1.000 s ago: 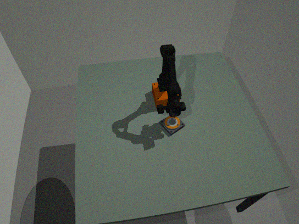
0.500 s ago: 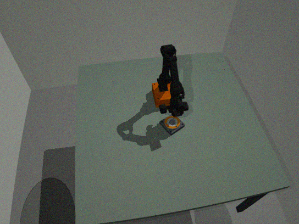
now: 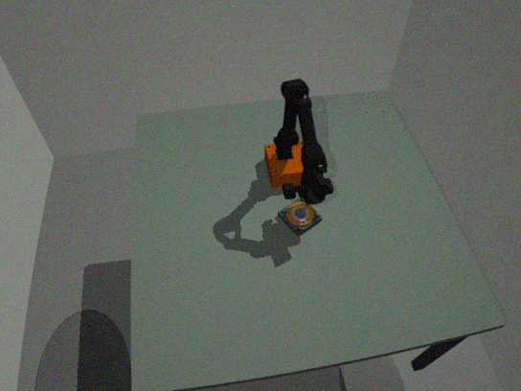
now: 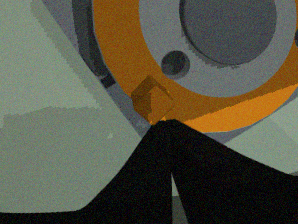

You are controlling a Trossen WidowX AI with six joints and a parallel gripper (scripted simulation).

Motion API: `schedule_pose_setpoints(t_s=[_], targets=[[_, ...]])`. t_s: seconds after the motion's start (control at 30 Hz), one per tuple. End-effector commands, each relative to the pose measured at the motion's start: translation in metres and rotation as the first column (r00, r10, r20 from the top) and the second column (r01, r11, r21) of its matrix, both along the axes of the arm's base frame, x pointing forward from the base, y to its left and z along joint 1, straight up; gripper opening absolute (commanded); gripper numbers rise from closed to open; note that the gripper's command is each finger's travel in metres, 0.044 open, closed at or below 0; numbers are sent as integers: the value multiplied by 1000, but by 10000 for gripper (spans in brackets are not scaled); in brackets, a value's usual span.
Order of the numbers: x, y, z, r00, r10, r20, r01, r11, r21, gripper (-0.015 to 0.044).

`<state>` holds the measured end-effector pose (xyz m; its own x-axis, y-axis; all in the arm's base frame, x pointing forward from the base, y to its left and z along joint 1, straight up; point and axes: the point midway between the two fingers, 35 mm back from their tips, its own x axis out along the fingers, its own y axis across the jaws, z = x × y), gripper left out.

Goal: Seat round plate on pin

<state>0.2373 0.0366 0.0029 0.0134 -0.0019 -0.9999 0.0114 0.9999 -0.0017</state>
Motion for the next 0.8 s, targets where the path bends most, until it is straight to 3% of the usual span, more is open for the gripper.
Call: schedule_pose_setpoints(t_s=[0.0, 0.4, 0.77], targets=[[3, 3, 0, 1000, -3, 1, 3, 1000, 4, 0], [9, 9, 1, 1000, -3, 1, 3, 1000, 5, 0], [5, 6, 48, 1000, -3, 1, 3, 1000, 5, 0]])
